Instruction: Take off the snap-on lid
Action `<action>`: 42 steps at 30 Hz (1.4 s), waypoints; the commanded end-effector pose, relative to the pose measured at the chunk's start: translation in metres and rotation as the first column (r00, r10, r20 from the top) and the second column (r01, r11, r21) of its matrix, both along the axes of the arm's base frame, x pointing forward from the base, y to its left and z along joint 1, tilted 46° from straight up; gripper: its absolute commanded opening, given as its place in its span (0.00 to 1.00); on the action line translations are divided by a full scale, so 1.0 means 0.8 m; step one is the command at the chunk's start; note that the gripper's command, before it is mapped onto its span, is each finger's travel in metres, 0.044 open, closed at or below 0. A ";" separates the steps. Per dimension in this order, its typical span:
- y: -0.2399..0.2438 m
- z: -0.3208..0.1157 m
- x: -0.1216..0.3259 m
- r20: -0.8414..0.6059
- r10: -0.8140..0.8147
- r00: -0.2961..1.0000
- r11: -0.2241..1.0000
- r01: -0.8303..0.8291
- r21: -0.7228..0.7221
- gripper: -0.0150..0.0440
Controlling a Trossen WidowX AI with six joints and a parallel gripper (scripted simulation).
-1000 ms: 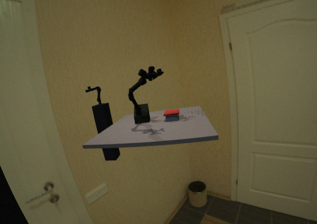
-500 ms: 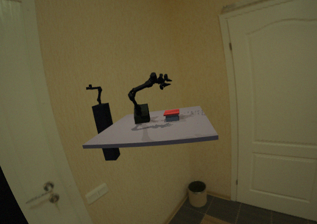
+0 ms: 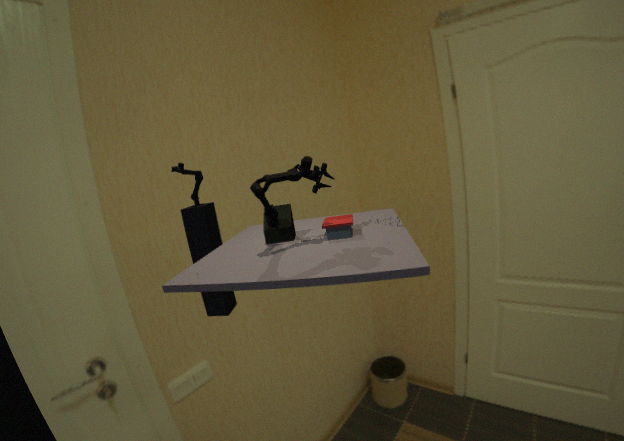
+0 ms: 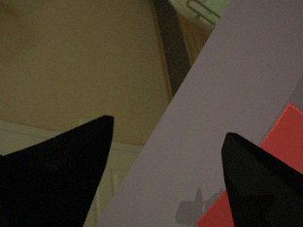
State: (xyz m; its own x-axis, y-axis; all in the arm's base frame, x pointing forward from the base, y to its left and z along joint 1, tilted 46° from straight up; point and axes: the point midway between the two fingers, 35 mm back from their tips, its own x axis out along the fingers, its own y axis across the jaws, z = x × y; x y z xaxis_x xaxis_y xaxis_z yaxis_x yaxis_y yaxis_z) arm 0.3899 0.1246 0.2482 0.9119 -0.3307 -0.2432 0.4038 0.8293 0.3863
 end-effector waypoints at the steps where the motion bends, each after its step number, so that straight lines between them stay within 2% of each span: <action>1: -0.004 -0.081 -0.042 -0.039 -0.065 0.997 0.990 0.070 0.122 0.65; 3: -0.006 -0.094 -0.050 -0.045 -0.077 0.996 0.987 0.083 0.141 0.65; 7: -0.024 -0.162 -0.098 -0.068 -0.150 0.986 0.959 0.161 0.232 0.65; 11: -0.046 -0.208 -0.139 -0.074 -0.208 0.975 0.931 0.221 0.291 0.65; 26: -0.053 -0.219 -0.148 -0.074 -0.223 0.972 0.923 0.235 0.304 0.65; 33: -0.104 -0.272 -0.142 -0.074 -0.223 0.972 0.923 0.235 0.303 0.65; 42: -0.110 -0.275 -0.143 -0.072 -0.223 0.972 0.924 0.234 0.302 0.65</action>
State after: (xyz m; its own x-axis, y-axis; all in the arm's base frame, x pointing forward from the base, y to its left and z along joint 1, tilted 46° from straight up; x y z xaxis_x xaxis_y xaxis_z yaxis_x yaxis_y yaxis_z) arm 0.2764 0.0388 0.0307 0.8066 -0.4394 -0.3955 0.5896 0.5494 0.5920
